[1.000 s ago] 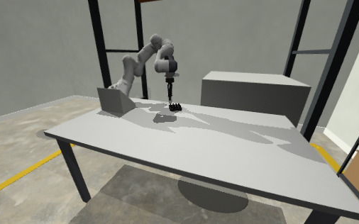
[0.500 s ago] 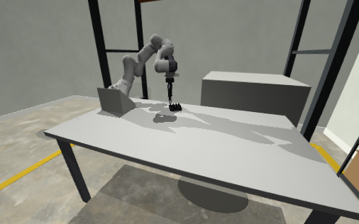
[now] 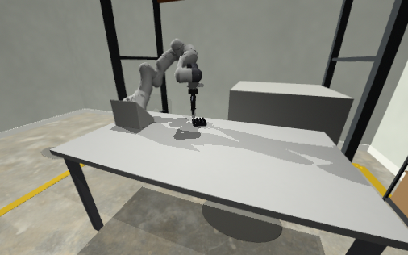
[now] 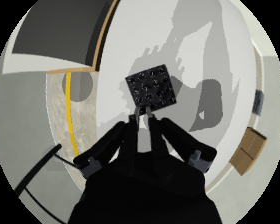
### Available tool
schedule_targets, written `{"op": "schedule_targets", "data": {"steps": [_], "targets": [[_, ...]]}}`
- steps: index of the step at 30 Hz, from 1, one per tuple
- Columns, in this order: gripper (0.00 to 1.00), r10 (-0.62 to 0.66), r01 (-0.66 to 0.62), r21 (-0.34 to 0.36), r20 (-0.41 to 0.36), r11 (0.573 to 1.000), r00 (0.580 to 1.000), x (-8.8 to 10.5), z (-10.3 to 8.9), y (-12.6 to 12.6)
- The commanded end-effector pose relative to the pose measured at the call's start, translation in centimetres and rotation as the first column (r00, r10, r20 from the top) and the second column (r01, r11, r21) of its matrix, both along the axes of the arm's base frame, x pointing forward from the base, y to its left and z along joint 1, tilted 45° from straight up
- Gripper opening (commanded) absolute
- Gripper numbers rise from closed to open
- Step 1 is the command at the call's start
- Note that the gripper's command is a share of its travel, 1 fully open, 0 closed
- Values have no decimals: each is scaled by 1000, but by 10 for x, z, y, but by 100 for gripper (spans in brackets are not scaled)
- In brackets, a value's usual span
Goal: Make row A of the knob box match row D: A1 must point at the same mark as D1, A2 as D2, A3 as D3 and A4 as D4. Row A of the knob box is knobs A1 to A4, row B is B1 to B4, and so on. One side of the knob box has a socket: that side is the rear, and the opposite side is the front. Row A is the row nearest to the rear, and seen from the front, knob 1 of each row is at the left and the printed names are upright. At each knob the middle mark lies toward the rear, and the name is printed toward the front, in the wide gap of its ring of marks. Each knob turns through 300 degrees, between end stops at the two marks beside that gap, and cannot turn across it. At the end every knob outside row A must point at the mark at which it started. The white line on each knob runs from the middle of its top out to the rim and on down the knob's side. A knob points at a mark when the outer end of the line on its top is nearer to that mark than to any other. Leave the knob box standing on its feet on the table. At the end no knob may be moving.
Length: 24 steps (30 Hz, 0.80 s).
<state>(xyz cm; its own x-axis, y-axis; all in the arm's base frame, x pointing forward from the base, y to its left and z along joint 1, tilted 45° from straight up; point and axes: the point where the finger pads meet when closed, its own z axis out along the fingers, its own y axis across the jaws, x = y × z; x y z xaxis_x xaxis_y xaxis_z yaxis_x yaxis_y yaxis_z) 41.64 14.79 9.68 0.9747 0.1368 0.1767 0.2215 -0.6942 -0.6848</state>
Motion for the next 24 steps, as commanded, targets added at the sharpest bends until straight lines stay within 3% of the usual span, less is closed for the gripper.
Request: {"op": "schedule_targets", "data": {"steps": [1,24], "targets": [[12,0,0,1,1,1000,1000,0,-1,1],[12,0,0,1,1,1000,1000,1,-8,9]]}}
